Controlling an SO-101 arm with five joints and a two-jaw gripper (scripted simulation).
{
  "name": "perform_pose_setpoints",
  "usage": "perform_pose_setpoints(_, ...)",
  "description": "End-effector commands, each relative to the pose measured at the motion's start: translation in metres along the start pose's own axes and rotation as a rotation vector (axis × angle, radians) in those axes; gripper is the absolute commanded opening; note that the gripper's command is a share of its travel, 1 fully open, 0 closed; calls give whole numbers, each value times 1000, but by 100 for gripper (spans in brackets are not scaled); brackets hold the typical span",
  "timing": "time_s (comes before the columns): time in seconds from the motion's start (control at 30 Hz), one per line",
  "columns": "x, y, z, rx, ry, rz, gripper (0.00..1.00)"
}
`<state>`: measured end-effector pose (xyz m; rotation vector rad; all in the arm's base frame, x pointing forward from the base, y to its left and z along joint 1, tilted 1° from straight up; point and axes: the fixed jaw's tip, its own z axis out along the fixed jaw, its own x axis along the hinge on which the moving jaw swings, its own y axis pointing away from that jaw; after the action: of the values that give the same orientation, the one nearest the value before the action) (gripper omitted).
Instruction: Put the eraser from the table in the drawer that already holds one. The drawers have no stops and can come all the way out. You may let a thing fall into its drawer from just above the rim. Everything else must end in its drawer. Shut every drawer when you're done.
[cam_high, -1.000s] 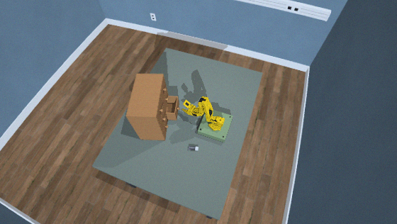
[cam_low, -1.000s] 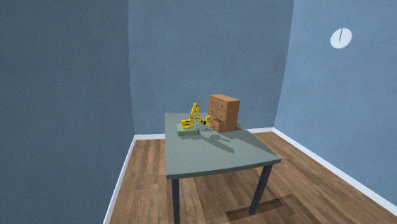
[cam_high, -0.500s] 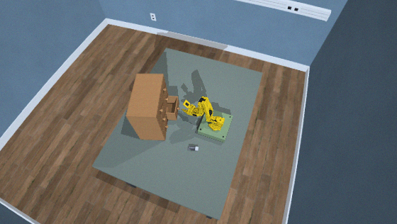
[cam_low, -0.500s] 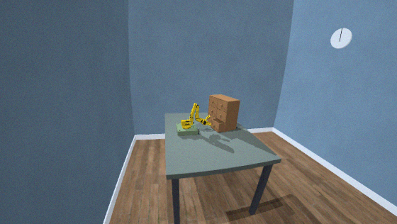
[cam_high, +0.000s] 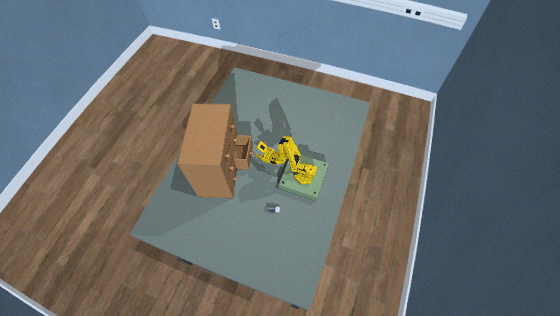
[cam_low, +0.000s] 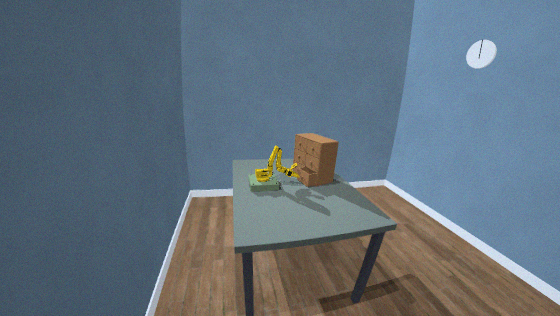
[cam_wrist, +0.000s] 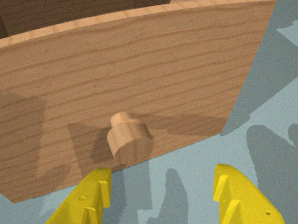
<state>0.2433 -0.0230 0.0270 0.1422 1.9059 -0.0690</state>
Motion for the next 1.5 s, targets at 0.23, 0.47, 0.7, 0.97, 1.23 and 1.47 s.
perform_pose_setpoints(0.23, 2, 4, 9, -15, 2, -11, 21)
perform_pose_setpoints(0.47, 4, 7, 18, -26, 2, -15, 21)
perform_pose_setpoints(0.7, 6, 9, 23, -33, 2, -18, 21)
perform_pose_setpoints(0.97, 6, 10, 26, -37, 2, -19, 21)
perform_pose_setpoints(1.23, 7, 11, 29, -40, 2, -21, 21)
perform_pose_setpoints(1.47, 7, 11, 29, -40, 2, -21, 21)
